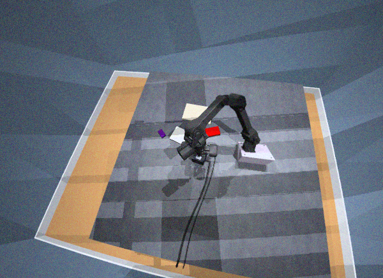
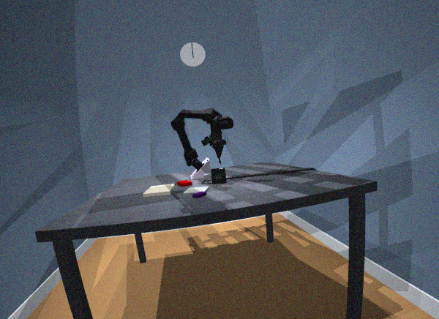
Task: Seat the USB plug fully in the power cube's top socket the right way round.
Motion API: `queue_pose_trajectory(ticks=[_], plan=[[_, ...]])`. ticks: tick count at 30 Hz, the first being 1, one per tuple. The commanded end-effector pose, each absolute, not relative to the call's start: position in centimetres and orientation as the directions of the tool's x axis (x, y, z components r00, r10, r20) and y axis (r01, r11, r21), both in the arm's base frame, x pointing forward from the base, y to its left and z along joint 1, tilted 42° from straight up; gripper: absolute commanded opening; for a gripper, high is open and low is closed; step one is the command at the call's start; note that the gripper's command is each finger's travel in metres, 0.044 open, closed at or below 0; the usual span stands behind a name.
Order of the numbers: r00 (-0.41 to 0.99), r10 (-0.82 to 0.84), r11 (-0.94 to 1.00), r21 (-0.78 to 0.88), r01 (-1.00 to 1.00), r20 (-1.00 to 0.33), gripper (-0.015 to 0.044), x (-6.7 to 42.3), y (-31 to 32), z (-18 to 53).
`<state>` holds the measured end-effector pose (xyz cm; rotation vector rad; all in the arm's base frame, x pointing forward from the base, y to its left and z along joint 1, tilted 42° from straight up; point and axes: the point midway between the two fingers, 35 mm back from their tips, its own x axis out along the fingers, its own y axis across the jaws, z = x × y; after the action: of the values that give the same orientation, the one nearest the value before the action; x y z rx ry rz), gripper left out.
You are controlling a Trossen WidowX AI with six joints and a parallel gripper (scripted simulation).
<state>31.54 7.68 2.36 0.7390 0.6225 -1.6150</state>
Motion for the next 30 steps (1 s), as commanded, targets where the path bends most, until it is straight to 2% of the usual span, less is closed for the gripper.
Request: queue_pose_trajectory(ticks=[1,15,30], plan=[[-0.105,-0.646,-0.091,-0.06,0.994,-0.756,0.0,31.56,7.65,2.32],[-0.105,-0.646,0.186,-0.289,0.939,-0.756,0.0,31.56,7.65,2.32],[-0.105,-0.646,0.455,-0.492,0.742,-0.756,0.0,31.56,7.65,2.32]])
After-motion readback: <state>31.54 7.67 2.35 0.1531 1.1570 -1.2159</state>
